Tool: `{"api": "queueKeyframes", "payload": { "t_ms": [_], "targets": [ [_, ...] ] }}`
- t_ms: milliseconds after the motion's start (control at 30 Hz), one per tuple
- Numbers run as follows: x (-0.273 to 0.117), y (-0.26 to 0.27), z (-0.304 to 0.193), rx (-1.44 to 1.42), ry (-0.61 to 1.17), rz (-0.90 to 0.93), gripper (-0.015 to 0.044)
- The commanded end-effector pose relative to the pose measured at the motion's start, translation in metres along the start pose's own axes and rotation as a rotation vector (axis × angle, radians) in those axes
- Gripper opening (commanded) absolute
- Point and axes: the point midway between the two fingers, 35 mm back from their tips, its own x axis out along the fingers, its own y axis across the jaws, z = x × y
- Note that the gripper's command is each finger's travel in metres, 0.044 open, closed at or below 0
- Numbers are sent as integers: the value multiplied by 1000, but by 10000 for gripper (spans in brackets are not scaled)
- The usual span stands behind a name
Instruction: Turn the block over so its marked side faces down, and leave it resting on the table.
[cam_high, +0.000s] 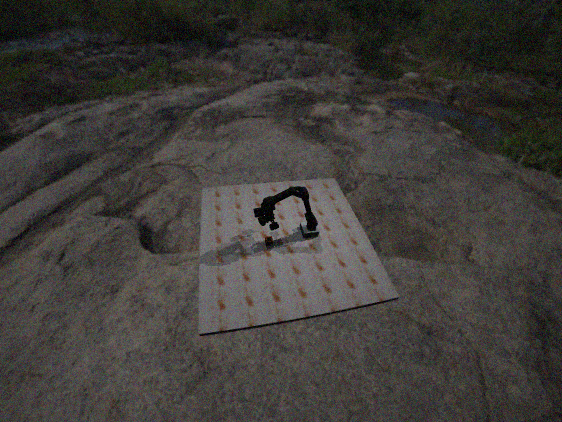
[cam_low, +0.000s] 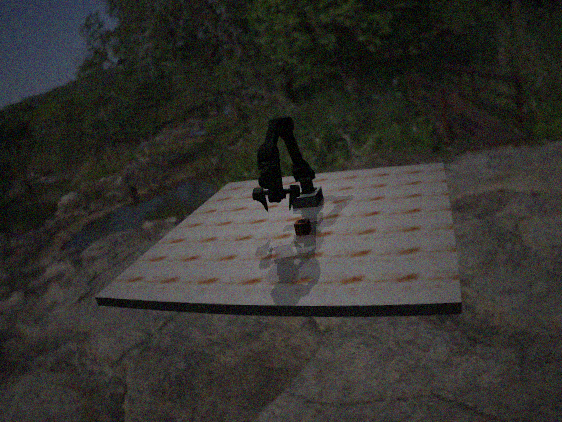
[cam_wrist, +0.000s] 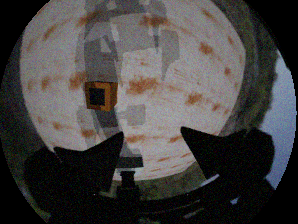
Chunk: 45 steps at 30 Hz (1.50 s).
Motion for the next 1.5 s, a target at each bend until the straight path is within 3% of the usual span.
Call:
{"api": "queueKeyframes", "payload": {
  "t_ms": [0, 100, 367, 533, 1467],
  "targets": [
    [-30, 59, 34, 168, -132, 83, 440],
    [-42, 83, 42, 231, -171, 130, 440],
    [-42, 83, 42, 232, -172, 130, 440],
    [-8, 87, 48, 232, -172, 130, 440],
    [33, 92, 56, 232, -172, 130, 440]
  ]
}}
